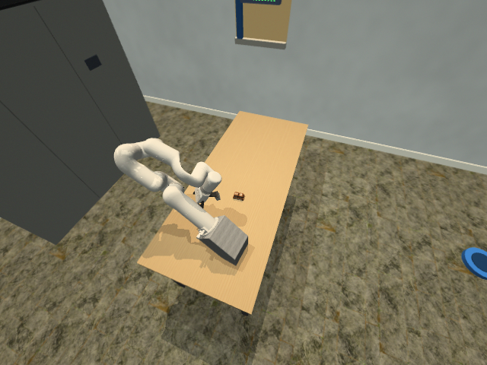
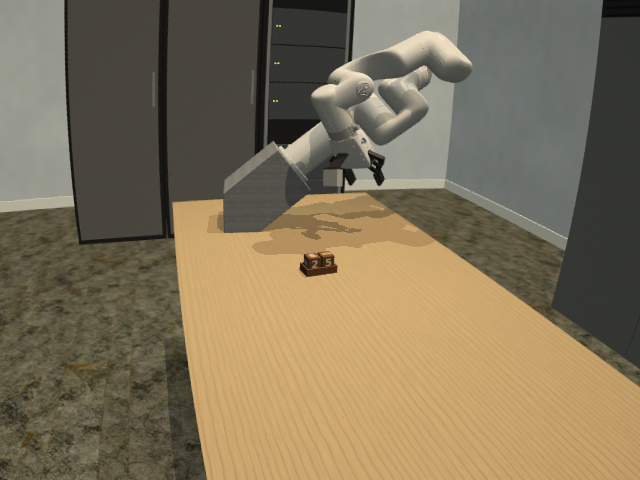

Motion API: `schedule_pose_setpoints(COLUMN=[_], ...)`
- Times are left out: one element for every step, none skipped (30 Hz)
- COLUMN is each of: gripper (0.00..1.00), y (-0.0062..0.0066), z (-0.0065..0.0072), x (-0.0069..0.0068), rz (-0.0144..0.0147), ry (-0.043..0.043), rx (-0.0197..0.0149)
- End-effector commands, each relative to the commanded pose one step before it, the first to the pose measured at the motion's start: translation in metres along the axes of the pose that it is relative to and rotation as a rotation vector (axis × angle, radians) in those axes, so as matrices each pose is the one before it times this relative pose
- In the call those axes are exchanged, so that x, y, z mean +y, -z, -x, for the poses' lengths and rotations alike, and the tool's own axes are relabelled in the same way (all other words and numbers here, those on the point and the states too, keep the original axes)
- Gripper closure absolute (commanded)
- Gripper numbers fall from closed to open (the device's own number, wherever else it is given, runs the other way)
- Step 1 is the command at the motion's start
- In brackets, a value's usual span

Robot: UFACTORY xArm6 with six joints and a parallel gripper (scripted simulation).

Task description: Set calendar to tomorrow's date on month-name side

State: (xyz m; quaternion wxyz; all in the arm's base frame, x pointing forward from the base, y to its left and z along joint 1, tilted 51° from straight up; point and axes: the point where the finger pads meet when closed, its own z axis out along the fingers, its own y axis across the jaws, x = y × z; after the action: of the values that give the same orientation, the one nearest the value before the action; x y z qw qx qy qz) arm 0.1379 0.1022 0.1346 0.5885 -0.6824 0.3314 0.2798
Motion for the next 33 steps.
schedule_pose_setpoints(gripper=[0.00, 0.00, 0.00, 0.00, 0.00, 0.00, 0.00, 0.00, 0.00, 0.00, 0.00, 0.00, 0.00, 0.00, 0.00, 0.00, 0.00, 0.00, 0.00, 0.00, 0.00, 0.00, 0.00, 0.00, 0.00, 0.00, 0.00, 0.00, 0.00, 0.00, 0.00, 0.00, 0.00], y=[0.00065, 0.00000, 0.00000, 0.00000, 0.00000, 0.00000, 0.00000, 0.00000, 0.00000, 0.00000, 0.00000, 0.00000, 0.00000, 0.00000, 0.00000, 0.00000, 0.00000, 0.00042, 0.00254, 0.00579, 0.00903, 0.01128, 0.00000, 0.00852, 0.00292, 0.00000, 0.00969, 0.00064, 0.00000, 0.00766, 0.00008, 0.00000, 0.00000], z=[-0.00043, 0.00000, 0.00000, 0.00000, 0.00000, 0.00000, 0.00000, 0.00000, 0.00000, 0.00000, 0.00000, 0.00000, 0.00000, 0.00000, 0.00000, 0.00000, 0.00000, -0.00076, -0.00466, -0.01087, -0.01803, -0.02494, 0.00000, -0.02181, -0.00858, 0.00000, -0.03063, -0.00257, 0.00000, -0.03229, -0.00050, 0.00000, 0.00000], x=[-0.00034, 0.00000, 0.00000, 0.00000, 0.00000, 0.00000, 0.00000, 0.00000, 0.00000, 0.00000, 0.00000, 0.00000, 0.00000, 0.00000, 0.00000, 0.00000, 0.00000, -0.00015, -0.00091, -0.00225, -0.00420, -0.00685, 0.00000, -0.00722, -0.00327, 0.00000, -0.01251, -0.00124, 0.00000, -0.01611, -0.00029, 0.00000, 0.00000], rz=[0.00042, 0.00000, 0.00000, 0.00000, 0.00000, 0.00000, 0.00000, 0.00000, 0.00000, 0.00000, 0.00000, 0.00000, 0.00000, 0.00000, 0.00000, 0.00000, 0.00000, 0.00084, 0.00503, 0.01102, 0.01612, 0.01814, 0.00000, 0.01220, 0.00392, 0.00000, 0.01004, 0.00057, 0.00000, 0.00343, 0.00000, 0.00000, 0.00000], ry=[0.00117, 0.00000, 0.00000, 0.00000, 0.00000, 0.00000, 0.00000, 0.00000, 0.00000, 0.00000, 0.00000, 0.00000, 0.00000, 0.00000, 0.00000, 0.00000, 0.00000, -0.00171, -0.01048, -0.02422, -0.03944, -0.05339, 0.00000, -0.04600, -0.01804, 0.00000, -0.06448, -0.00548, 0.00000, -0.06933, -0.00111, 0.00000, 0.00000], rx=[0.00163, 0.00000, 0.00000, 0.00000, 0.00000, 0.00000, 0.00000, 0.00000, 0.00000, 0.00000, 0.00000, 0.00000, 0.00000, 0.00000, 0.00000, 0.00000, 0.00000, 0.00172, 0.01059, 0.02469, 0.04079, 0.05612, 0.00000, 0.04891, 0.01926, 0.00000, 0.06902, 0.00586, 0.00000, 0.07383, 0.00117, 0.00000, 0.00000])
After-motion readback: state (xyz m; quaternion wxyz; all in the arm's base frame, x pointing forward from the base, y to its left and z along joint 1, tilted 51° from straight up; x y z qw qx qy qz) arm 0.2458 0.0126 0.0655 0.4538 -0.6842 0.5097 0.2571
